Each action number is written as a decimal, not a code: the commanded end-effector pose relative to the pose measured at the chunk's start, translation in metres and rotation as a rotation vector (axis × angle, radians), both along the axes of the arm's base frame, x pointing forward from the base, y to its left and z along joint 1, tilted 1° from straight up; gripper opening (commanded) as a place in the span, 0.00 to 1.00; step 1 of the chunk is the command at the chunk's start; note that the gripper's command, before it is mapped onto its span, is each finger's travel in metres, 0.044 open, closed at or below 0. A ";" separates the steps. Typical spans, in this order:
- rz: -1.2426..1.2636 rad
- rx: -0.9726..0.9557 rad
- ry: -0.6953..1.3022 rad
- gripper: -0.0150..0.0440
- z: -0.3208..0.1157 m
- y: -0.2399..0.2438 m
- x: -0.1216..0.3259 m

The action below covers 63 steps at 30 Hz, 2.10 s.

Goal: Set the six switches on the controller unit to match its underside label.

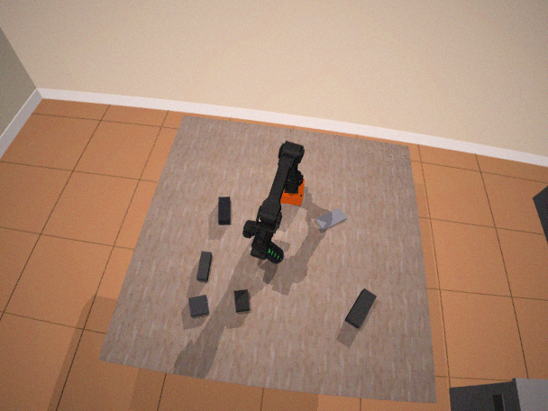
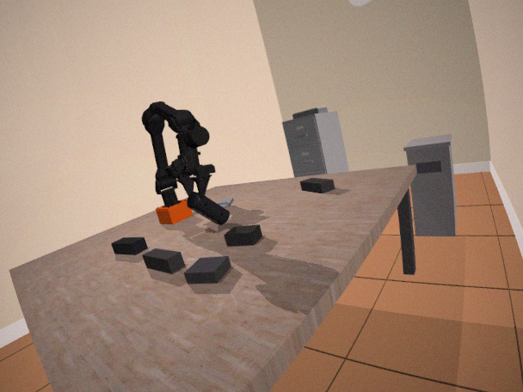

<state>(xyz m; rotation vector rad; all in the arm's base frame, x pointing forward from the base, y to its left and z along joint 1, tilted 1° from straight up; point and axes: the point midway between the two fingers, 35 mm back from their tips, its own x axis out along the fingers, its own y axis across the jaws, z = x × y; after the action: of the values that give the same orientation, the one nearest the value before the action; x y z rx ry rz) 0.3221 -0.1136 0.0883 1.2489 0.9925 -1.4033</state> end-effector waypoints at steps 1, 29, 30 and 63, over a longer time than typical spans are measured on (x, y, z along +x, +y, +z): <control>0.003 -0.002 -0.003 0.82 0.002 0.007 0.002; 0.001 -0.056 0.008 0.82 0.009 0.029 0.006; 0.001 -0.058 0.008 0.82 0.009 0.030 0.006; -0.001 -0.125 0.022 0.82 0.014 0.058 0.012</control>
<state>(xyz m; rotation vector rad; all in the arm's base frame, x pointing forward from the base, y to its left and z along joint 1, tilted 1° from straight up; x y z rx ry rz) 0.3315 -0.0621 0.1024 1.1428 0.9015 -1.4635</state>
